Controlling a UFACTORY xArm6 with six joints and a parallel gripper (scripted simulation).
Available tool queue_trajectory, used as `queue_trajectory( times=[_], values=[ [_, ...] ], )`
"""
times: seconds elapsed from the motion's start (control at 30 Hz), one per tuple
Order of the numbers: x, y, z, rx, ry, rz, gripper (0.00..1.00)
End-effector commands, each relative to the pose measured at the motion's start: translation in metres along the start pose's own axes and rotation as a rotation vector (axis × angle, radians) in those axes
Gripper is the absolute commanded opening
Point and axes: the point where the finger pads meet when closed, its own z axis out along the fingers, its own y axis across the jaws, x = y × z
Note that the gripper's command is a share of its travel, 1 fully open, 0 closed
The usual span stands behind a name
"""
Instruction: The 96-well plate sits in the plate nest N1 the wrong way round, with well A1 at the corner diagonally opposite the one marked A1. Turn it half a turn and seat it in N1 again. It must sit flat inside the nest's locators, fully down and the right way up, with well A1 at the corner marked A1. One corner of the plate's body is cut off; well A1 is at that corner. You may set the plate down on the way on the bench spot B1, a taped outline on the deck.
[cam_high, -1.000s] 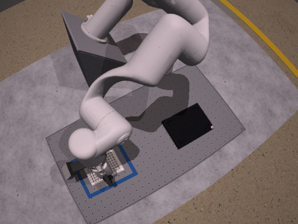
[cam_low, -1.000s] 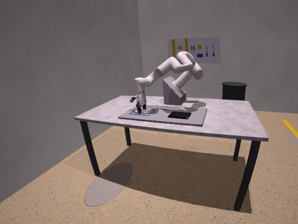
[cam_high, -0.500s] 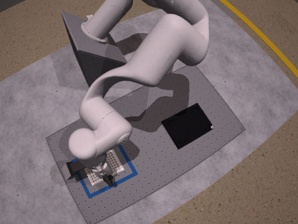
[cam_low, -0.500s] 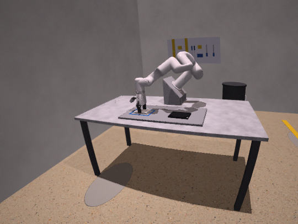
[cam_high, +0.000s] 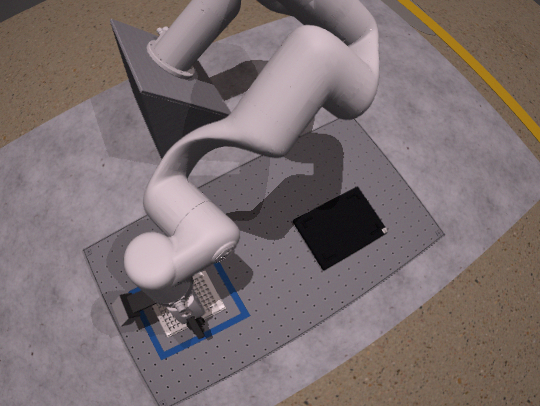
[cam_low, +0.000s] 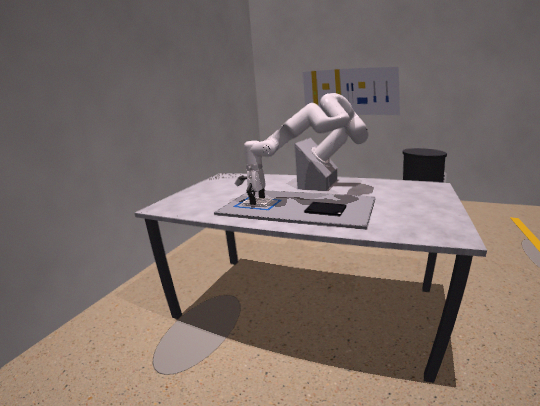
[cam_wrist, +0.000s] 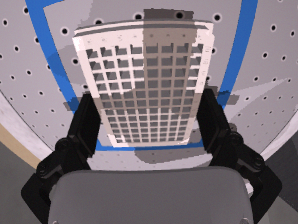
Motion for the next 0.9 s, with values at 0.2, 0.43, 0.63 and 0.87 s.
queue_trajectory(
  times=[0.2,0.43,0.63,0.87],
  values=[
    [0.0,-0.001,-0.015,0.003,0.002,-0.001,1.0],
    [0.0,-0.001,-0.034,0.003,0.002,-0.001,1.0],
    [0.0,-0.001,-0.044,0.003,0.002,-0.001,1.0],
    [0.0,-0.001,-0.063,0.003,0.002,-0.001,1.0]
  ],
)
